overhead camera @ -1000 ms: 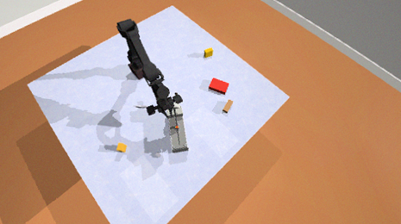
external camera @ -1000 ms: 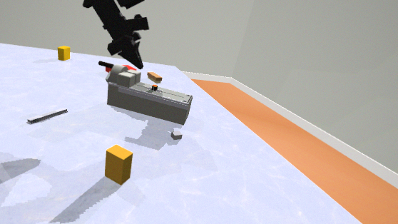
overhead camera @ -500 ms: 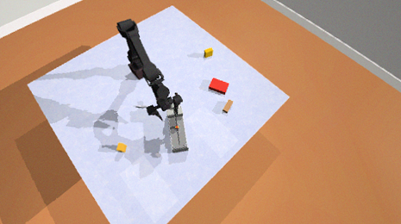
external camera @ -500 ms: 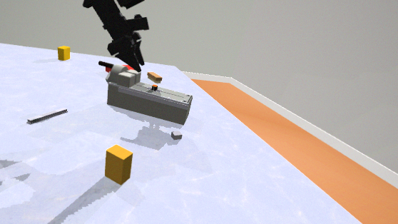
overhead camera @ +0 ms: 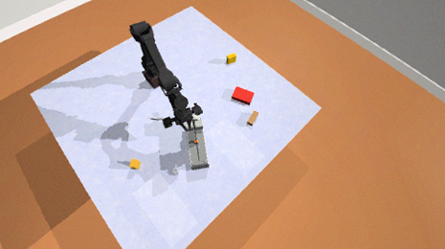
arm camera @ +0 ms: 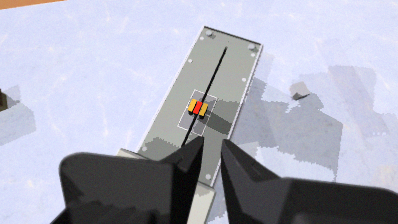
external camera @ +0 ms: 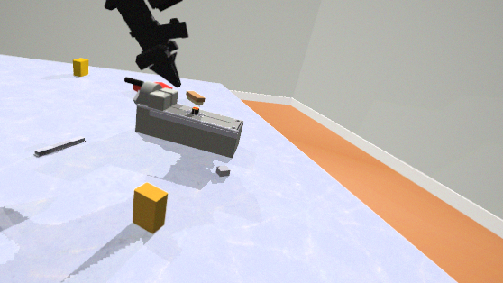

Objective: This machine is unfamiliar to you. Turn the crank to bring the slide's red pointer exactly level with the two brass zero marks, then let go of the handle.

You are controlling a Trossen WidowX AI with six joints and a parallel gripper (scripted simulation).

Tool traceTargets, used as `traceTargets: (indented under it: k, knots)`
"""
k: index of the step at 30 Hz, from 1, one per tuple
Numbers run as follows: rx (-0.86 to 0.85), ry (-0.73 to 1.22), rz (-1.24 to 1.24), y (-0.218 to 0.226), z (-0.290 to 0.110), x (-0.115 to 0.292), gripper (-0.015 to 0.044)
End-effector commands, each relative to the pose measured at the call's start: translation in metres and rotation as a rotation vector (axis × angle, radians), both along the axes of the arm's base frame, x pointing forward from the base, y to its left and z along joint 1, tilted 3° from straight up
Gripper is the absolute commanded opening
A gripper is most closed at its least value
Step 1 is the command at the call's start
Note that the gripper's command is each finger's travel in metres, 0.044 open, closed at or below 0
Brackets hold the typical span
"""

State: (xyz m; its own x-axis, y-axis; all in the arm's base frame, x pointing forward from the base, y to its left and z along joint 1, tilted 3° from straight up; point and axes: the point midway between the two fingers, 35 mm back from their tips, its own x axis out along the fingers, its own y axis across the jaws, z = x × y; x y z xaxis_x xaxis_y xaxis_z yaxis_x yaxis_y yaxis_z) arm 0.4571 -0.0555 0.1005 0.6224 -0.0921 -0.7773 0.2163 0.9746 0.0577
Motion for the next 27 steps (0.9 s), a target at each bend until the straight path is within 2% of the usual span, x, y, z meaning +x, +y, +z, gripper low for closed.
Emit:
traceTargets:
  k: [1, 18, 27]
  knots:
    - [0.0, 0.0, 0.0, 0.0, 0.0, 0.0, 0.0]
    - [0.001, 0.0, 0.0, 0.0001, 0.0, 0.0, 0.0]
    - [0.001, 0.0, 0.0, 0.0001, 0.0, 0.0, 0.0236]
